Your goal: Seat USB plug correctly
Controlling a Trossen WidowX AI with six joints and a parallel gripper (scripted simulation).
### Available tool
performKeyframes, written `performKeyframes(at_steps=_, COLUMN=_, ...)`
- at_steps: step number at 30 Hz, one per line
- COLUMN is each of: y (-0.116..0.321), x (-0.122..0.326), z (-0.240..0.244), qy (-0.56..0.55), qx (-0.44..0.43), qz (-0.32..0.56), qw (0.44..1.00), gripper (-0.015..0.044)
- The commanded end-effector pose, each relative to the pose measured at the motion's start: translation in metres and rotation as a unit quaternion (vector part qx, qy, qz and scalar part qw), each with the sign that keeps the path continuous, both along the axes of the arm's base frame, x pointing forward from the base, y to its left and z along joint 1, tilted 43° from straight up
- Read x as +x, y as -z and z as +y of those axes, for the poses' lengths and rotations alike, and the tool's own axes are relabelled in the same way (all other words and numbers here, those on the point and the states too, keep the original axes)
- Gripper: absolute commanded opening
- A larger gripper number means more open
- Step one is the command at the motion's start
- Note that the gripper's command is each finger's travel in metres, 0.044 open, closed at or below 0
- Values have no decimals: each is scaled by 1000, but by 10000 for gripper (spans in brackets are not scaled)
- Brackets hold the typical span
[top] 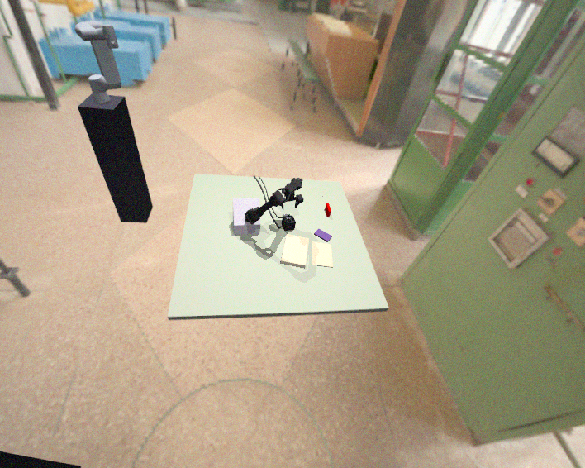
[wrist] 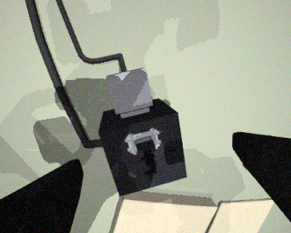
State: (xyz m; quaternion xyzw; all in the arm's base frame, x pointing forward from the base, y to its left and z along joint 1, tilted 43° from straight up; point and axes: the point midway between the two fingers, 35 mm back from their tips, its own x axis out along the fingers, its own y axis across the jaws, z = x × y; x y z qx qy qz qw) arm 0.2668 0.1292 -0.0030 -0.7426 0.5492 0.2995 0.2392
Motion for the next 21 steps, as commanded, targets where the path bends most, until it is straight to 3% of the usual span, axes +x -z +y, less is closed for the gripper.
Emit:
performKeyframes(at_steps=1, y=-13, x=9, z=-23, qy=-4, qx=1, qz=66, qw=998, gripper=440)
performKeyframes(at_steps=21, y=-7, x=10, z=-32, qy=-4, qx=1, qz=66, qw=998, gripper=440)
